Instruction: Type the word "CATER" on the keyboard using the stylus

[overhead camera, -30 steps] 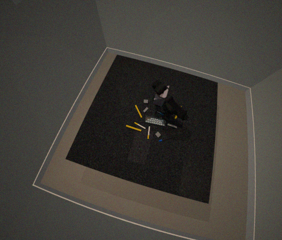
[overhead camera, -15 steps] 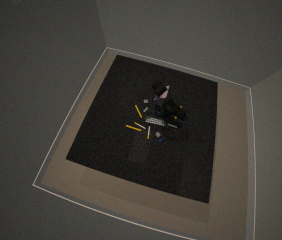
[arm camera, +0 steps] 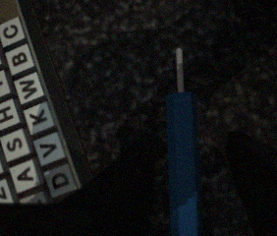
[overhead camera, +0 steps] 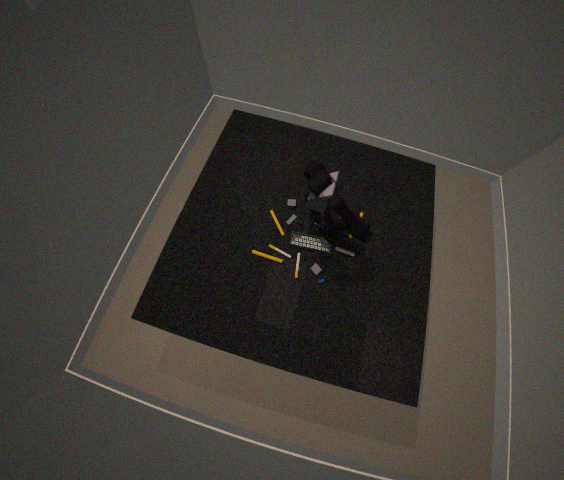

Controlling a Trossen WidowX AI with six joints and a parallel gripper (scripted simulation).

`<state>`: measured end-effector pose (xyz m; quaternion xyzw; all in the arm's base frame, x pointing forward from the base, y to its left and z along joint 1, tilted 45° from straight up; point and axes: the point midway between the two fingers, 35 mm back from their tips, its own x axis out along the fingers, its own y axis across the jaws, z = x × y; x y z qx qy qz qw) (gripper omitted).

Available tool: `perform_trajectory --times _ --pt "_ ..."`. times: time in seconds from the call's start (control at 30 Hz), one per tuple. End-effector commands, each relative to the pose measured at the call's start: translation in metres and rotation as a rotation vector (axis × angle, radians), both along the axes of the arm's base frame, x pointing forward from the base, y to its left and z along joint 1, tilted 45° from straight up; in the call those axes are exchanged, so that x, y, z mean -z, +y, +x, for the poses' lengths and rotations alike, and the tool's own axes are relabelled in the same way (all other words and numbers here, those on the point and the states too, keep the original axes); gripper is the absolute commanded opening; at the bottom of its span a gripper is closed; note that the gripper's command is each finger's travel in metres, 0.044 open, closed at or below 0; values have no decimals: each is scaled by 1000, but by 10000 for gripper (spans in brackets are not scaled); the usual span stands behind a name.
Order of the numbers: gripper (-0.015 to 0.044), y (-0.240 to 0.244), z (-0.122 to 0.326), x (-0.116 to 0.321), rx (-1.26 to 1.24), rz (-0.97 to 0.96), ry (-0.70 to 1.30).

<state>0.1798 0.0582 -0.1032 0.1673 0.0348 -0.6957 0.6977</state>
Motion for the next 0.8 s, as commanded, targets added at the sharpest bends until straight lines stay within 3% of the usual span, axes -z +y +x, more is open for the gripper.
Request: perform_trajectory --times 0.0,0.77 --pt "150 -3 0 3 -3 -6 7" --pt "150 -14 2 14 -3 -7 7"
